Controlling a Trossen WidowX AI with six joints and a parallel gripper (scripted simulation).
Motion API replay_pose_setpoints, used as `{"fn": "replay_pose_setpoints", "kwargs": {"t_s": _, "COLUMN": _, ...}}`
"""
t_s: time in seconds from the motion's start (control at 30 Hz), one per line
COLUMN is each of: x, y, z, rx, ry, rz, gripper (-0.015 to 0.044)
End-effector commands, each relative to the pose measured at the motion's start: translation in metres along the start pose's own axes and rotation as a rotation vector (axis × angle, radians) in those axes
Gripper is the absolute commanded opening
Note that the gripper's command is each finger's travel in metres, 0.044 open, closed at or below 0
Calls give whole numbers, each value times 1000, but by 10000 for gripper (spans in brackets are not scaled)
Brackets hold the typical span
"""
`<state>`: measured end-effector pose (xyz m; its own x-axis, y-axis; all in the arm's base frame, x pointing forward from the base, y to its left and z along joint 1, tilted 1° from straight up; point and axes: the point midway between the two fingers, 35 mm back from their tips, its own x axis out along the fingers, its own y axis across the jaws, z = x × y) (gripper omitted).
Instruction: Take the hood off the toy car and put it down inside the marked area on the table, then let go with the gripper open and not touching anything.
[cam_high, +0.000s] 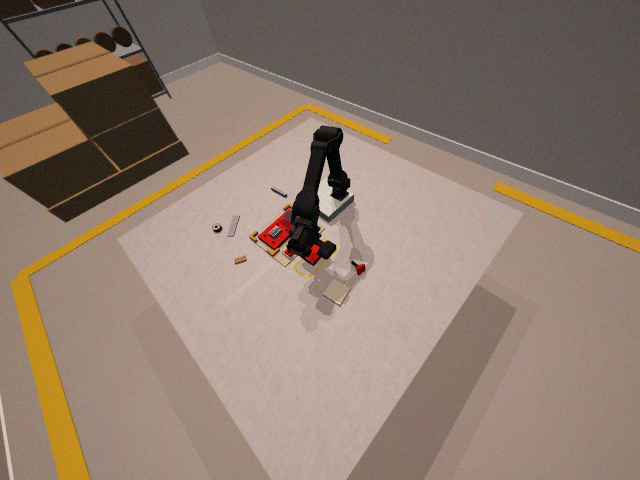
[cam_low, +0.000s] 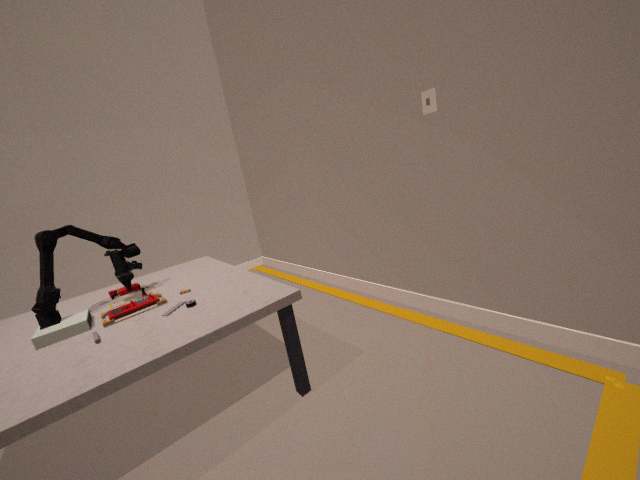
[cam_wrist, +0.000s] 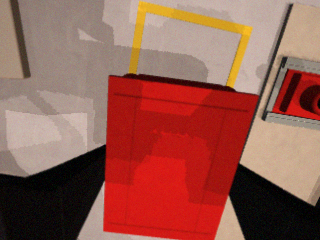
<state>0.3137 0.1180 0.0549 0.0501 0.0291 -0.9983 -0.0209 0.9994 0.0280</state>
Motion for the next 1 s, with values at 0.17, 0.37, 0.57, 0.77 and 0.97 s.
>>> {"fn": "replay_pose_setpoints", "kwargs": {"t_s": 0.17, "x": 10, "y": -1, "z": -2, "rx": 6, "ry": 4, "rz": -4, "gripper": 0}}
{"fn": "replay_pose_setpoints", "kwargs": {"t_s": 0.37, "x": 15, "y": -1, "z": -3, "rx": 6, "ry": 4, "rz": -4, "gripper": 0}}
{"fn": "replay_pose_setpoints", "kwargs": {"t_s": 0.57, "x": 21, "y": -2, "z": -3, "rx": 6, "ry": 4, "rz": -4, "gripper": 0}}
{"fn": "replay_pose_setpoints", "kwargs": {"t_s": 0.77, "x": 22, "y": -2, "z": -4, "rx": 6, "ry": 4, "rz": -4, "gripper": 0}}
{"fn": "replay_pose_setpoints", "kwargs": {"t_s": 0.97, "x": 24, "y": -2, "z": -4, "rx": 6, "ry": 4, "rz": -4, "gripper": 0}}
